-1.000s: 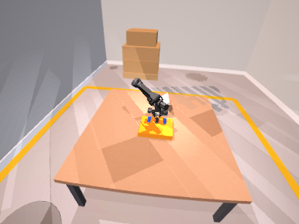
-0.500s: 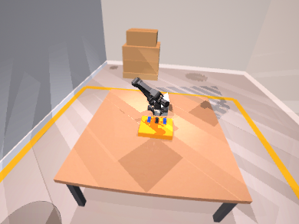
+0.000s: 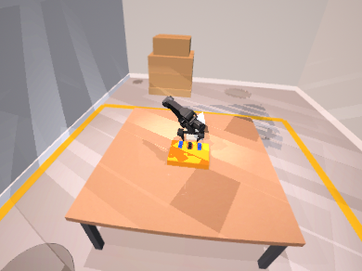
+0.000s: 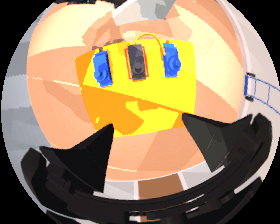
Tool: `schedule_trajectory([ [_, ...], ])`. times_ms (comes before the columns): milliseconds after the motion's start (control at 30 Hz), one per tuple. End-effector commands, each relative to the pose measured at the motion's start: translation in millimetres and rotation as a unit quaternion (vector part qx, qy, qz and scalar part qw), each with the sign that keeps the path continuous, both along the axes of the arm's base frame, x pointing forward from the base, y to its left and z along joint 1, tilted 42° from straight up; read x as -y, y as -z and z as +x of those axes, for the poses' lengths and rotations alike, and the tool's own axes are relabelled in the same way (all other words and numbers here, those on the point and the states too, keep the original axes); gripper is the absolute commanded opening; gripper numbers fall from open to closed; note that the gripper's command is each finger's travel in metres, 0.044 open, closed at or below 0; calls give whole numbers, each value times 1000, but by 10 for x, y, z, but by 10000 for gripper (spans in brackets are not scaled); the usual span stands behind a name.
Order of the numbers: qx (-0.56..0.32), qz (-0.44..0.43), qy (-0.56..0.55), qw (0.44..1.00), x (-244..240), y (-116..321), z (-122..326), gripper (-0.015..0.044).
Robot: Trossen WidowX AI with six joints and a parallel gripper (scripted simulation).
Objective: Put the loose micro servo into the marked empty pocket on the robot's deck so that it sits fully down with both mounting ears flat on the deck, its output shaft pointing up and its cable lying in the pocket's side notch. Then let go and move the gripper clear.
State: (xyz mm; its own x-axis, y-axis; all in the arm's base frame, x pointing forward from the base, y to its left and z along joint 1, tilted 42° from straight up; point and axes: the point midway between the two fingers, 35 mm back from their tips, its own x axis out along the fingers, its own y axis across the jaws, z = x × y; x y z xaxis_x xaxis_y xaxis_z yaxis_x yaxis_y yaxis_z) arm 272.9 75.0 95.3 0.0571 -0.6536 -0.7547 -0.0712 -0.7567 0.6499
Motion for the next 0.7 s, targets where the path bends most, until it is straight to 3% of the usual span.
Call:
schedule_trajectory([
  [0, -2, -1, -3, 1000, -27, -44, 82, 440],
  [233, -30, -10, -38, 999, -274, -286, -12, 440],
  [667, -31, -11, -39, 999, -284, -296, -17, 440],
])
